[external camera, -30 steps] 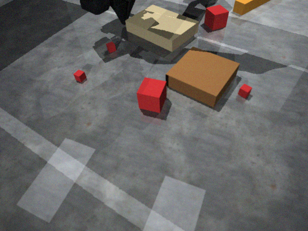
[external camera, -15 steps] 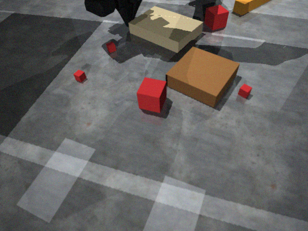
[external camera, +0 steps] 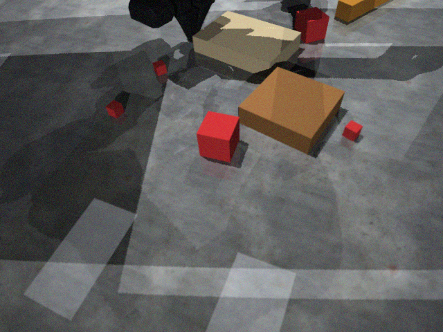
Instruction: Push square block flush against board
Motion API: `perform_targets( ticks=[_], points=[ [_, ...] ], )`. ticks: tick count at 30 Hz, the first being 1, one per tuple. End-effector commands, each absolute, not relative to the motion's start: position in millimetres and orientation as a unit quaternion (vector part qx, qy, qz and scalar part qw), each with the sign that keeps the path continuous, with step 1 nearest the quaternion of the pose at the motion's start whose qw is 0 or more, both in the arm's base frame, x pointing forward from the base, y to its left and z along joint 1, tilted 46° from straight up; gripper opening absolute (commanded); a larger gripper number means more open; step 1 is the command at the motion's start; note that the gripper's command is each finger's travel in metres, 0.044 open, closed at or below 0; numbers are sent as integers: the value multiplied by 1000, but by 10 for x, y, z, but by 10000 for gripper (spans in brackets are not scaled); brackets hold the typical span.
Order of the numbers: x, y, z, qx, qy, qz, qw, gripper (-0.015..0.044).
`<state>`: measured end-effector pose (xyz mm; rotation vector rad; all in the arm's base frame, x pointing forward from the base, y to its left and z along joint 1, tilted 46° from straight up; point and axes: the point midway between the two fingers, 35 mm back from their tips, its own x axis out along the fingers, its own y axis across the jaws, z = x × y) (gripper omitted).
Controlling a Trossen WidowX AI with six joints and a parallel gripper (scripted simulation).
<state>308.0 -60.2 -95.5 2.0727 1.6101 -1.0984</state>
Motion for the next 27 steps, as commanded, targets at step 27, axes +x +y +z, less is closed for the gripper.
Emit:
perform_targets(
  ticks=[27],
  points=[
    [2907,-883,-1271,721,561,-380,144,0]
  ],
)
